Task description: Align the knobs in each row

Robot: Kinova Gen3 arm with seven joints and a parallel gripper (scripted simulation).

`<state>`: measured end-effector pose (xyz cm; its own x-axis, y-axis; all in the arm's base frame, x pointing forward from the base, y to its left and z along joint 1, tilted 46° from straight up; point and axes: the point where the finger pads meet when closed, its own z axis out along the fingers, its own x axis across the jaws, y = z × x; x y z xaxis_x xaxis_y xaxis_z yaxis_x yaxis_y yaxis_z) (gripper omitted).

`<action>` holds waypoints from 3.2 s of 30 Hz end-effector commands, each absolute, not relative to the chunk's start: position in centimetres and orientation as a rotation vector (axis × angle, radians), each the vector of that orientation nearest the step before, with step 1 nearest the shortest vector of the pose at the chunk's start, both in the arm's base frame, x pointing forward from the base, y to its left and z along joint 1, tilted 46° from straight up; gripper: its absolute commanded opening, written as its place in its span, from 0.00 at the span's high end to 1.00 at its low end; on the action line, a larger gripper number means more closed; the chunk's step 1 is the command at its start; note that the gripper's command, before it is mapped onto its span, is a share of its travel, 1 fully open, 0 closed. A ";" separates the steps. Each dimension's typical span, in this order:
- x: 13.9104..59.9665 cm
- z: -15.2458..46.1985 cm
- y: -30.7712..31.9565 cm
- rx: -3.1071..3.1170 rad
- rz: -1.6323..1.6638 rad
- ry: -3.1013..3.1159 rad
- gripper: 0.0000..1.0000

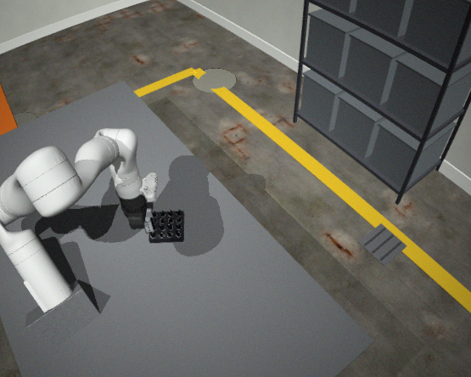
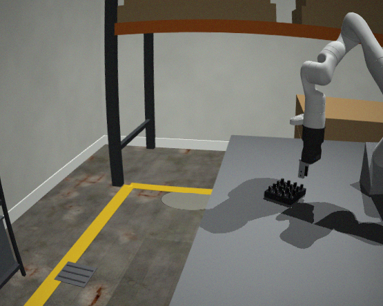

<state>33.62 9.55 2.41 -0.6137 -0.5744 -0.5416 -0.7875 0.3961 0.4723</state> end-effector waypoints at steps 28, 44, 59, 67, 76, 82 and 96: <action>35.9 9.9 0.8 -0.876 0.894 2.461 0.54; 33.7 21.9 -8.3 -0.421 0.672 2.549 0.54; 28.6 31.6 -8.7 0.121 0.429 2.648 0.54; 27.7 31.8 -4.7 0.529 0.317 2.733 0.54; 28.7 27.7 -1.1 0.968 0.269 2.792 0.54; 29.7 22.4 1.2 1.406 0.272 2.794 0.54; 30.7 15.4 3.5 2.012 0.326 2.681 0.54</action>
